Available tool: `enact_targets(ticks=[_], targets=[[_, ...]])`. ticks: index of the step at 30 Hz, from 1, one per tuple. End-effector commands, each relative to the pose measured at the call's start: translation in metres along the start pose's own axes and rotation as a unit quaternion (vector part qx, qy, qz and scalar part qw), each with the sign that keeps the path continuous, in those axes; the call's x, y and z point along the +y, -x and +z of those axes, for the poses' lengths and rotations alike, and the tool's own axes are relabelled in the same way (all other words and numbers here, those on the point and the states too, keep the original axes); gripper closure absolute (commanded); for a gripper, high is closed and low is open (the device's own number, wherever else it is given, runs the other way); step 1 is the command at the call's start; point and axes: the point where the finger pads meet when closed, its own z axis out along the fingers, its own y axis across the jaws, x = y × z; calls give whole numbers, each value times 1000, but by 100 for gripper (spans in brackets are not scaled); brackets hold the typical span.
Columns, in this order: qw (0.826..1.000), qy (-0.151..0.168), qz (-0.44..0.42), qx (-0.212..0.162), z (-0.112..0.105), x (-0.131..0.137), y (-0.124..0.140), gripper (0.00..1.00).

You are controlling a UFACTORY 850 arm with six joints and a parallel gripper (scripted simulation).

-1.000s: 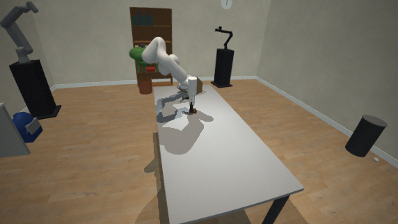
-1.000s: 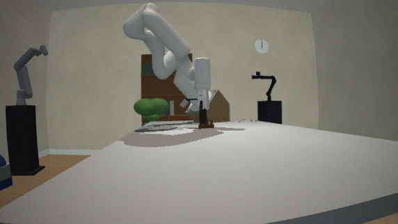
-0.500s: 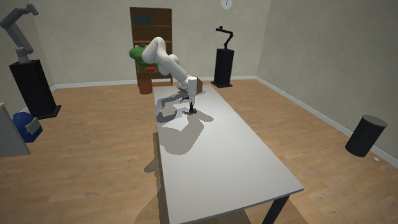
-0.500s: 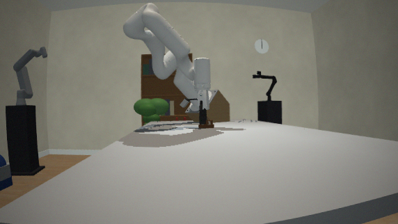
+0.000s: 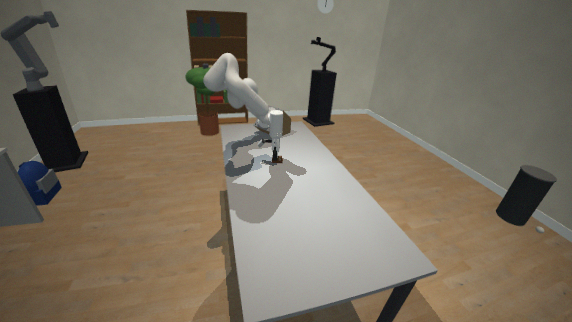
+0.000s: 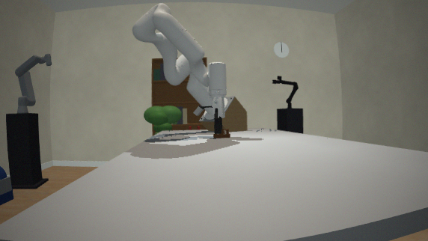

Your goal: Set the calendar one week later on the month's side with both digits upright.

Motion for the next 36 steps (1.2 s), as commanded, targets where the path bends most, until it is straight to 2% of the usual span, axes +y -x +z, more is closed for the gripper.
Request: enact_targets(ticks=[1,18,19,21,22,24,25,27,28,30,31,36], targets=[[1000,0,0,0,0,0,0,73],[1000,0,0,0,0,0,0,73],[1000,0,0,0,0,0,0,69],[1000,0,0,0,0,0,0,69],[1000,0,0,0,0,0,0,65],[1000,0,0,0,0,0,0,65],[1000,0,0,0,0,0,0,61],[1000,0,0,0,0,0,0,61],[1000,0,0,0,0,0,0,57],[1000,0,0,0,0,0,0,57],[1000,0,0,0,0,0,0,53],[1000,0,0,0,0,0,0,53]])
